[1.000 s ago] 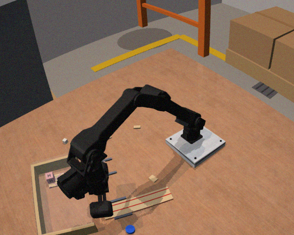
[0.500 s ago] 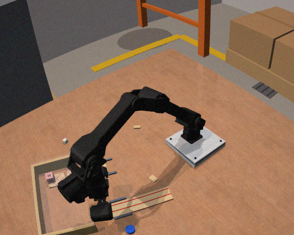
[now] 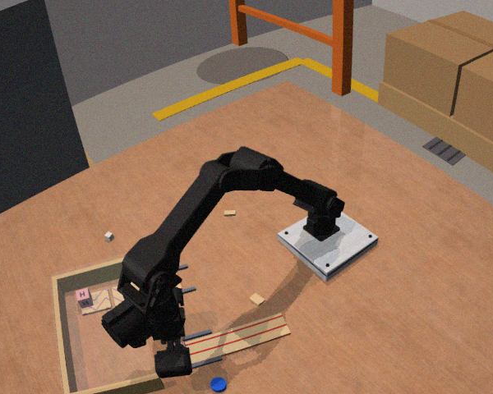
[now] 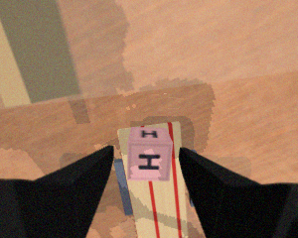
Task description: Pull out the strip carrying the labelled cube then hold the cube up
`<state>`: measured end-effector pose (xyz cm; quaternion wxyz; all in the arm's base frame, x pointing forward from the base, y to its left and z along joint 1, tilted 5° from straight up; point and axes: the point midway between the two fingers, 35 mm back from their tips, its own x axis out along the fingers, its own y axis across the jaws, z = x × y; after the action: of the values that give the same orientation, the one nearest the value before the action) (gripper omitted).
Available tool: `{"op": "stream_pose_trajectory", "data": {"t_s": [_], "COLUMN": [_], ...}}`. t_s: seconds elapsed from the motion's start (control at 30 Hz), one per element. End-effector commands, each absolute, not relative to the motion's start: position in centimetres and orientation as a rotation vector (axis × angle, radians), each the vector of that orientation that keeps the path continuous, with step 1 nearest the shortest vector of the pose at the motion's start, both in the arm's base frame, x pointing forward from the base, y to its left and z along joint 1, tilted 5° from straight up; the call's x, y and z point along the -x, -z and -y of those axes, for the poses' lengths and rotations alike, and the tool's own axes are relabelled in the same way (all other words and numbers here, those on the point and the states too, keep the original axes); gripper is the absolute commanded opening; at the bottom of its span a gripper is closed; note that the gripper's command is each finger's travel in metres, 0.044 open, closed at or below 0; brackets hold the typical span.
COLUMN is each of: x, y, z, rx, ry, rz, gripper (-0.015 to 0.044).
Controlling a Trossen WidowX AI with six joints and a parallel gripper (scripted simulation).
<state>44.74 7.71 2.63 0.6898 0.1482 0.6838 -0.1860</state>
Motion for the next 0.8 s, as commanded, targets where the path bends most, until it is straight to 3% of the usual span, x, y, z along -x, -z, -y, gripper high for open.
{"op": "stream_pose_trajectory", "data": {"t_s": [0.0, 0.2, 0.33, 0.57, 0.7, 0.77], "x": [-44.64, -44.59, -44.61, -44.61, -44.41, -43.84], "y": [-1.83, -1.43, -1.69, -1.69, -1.88, -2.39], "z": [-7.58, -7.55, -7.64, -7.64, -7.62, -7.56], "rx": [-0.325, -0.325, -0.331, -0.331, -0.330, -0.330], "ry": [0.417, 0.417, 0.417, 0.417, 0.417, 0.417], "rz": [-1.530, -1.530, -1.532, -1.532, -1.532, -1.532], "gripper": [0.0250, 0.0250, 0.0145, 0.0098, 0.0000, 0.0000]}}
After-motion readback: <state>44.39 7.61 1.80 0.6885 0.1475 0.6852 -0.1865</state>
